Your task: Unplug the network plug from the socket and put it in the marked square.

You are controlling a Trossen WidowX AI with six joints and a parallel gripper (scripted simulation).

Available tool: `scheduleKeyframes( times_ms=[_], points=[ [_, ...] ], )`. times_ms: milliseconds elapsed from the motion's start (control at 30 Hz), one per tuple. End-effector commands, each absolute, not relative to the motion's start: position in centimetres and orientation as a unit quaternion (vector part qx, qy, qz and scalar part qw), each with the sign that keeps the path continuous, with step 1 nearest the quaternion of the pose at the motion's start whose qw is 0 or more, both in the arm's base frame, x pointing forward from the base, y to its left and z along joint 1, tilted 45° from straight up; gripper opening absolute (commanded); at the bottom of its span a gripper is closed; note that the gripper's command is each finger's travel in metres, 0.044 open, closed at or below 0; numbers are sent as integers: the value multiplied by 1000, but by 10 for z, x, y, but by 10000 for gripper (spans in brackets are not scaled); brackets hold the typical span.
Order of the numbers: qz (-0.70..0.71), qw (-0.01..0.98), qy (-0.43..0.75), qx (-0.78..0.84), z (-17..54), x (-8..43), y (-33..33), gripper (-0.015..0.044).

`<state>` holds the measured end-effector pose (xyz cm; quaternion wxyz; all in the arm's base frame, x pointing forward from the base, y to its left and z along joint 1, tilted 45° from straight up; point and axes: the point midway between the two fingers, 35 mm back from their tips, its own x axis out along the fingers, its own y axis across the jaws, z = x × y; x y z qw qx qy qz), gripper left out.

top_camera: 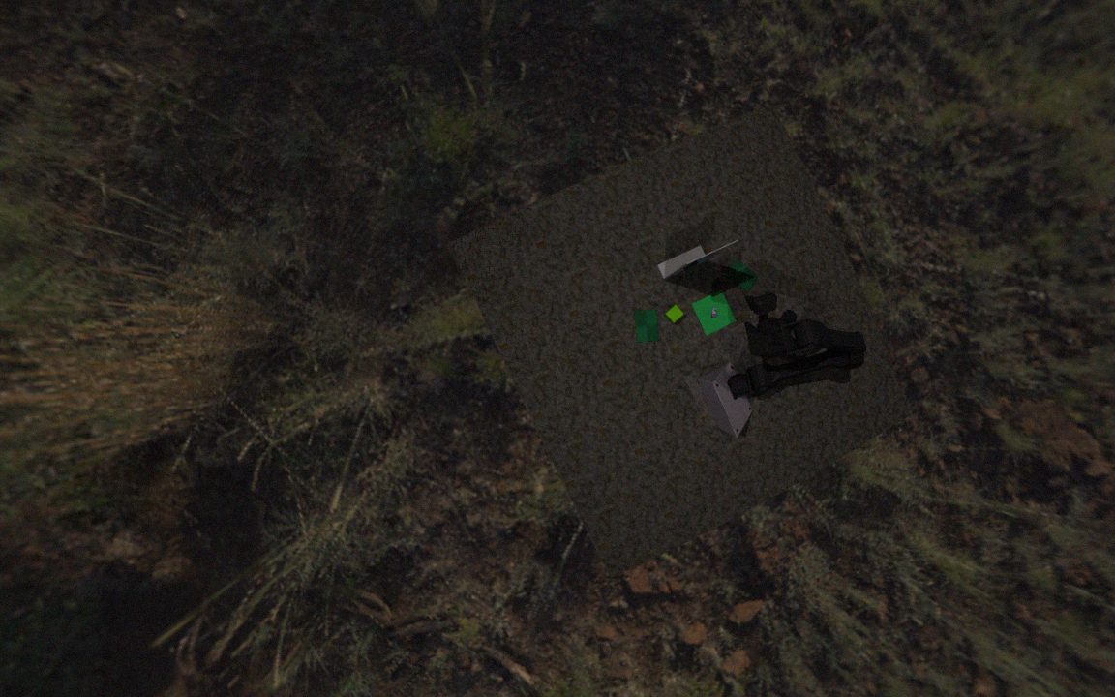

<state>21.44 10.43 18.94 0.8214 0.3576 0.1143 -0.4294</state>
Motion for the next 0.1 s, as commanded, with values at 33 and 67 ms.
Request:
scheduleKeyframes(
  times_ms=[33, 67],
  points=[
    [-432, 820, 114, 358, 188, 214, 104, 440],
    [-432, 820, 114, 358, 188, 214, 104, 440]
  ],
)
